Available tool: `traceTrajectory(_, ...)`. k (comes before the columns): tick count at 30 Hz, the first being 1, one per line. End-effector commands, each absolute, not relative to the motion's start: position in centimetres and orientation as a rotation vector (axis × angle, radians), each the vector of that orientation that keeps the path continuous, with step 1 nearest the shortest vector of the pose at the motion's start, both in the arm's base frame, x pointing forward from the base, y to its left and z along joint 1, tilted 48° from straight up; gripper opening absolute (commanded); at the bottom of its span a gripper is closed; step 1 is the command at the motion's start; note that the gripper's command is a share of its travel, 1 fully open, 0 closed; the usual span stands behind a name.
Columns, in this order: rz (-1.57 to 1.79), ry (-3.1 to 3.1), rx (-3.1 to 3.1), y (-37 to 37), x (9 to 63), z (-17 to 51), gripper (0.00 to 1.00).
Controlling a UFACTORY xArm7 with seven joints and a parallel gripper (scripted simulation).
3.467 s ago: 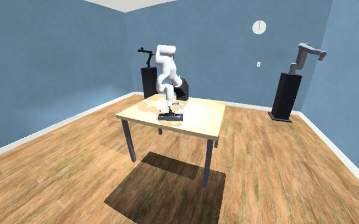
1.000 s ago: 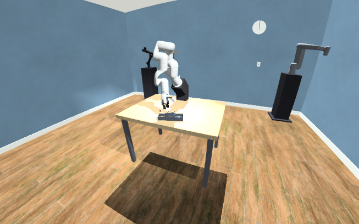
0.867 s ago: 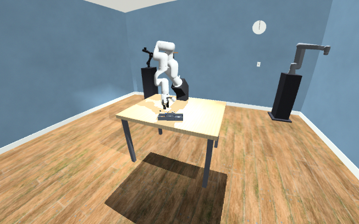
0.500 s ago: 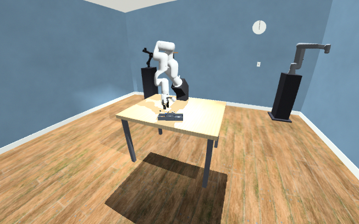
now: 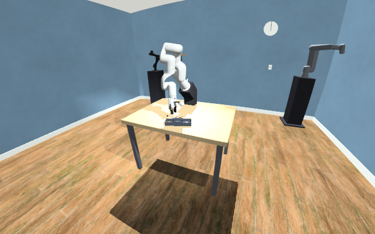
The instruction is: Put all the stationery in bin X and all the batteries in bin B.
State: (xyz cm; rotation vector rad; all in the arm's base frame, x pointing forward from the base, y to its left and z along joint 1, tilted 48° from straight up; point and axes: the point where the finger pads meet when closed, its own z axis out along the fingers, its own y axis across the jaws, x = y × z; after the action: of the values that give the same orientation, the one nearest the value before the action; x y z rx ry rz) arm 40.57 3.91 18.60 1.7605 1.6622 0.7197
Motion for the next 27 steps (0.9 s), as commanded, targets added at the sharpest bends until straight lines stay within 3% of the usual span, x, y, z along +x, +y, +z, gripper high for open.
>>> traceTrajectory(1, 0.721, 1.662, 1.759, 3.9, 40.6, 18.7, 0.56)
traceTrajectory(27, 0.720, 1.662, 1.760, 3.5, 44.9, 14.8, 0.56)
